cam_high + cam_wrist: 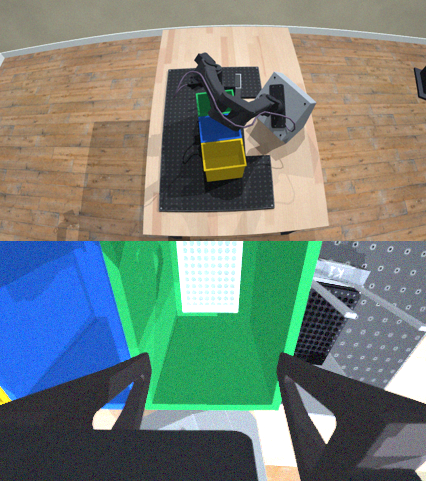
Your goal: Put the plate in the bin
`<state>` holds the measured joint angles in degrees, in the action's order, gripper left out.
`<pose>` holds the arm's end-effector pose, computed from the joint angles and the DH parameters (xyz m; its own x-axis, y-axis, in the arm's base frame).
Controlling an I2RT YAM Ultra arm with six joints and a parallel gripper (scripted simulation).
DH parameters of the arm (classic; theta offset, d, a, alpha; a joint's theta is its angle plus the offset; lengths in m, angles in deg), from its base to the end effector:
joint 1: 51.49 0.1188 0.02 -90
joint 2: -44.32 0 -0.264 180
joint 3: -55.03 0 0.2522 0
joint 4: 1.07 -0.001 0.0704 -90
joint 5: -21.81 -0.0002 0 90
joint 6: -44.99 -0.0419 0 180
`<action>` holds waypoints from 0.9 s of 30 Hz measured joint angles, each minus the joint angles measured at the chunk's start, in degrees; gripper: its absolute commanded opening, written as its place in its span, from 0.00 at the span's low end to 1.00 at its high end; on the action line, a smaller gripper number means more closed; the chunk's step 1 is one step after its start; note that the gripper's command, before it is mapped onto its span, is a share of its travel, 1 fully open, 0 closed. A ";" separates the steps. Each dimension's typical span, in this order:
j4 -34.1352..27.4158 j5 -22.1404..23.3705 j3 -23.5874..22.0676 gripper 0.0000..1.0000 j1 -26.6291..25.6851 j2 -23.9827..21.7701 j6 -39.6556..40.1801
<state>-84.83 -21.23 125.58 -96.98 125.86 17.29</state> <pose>0.1770 -0.1350 0.2332 -0.7933 -0.0551 -0.6064 -0.3726 0.8316 0.4119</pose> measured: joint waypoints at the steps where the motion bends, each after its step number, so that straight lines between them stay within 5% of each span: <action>1: 0.00 0.00 0.00 0.82 0.00 0.00 0.00; 13: -0.02 0.07 0.00 0.82 -1.20 1.68 1.38; 27: 0.92 -0.76 1.40 0.82 -6.82 10.56 8.44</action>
<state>-83.91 -21.99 126.98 -103.80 136.41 25.73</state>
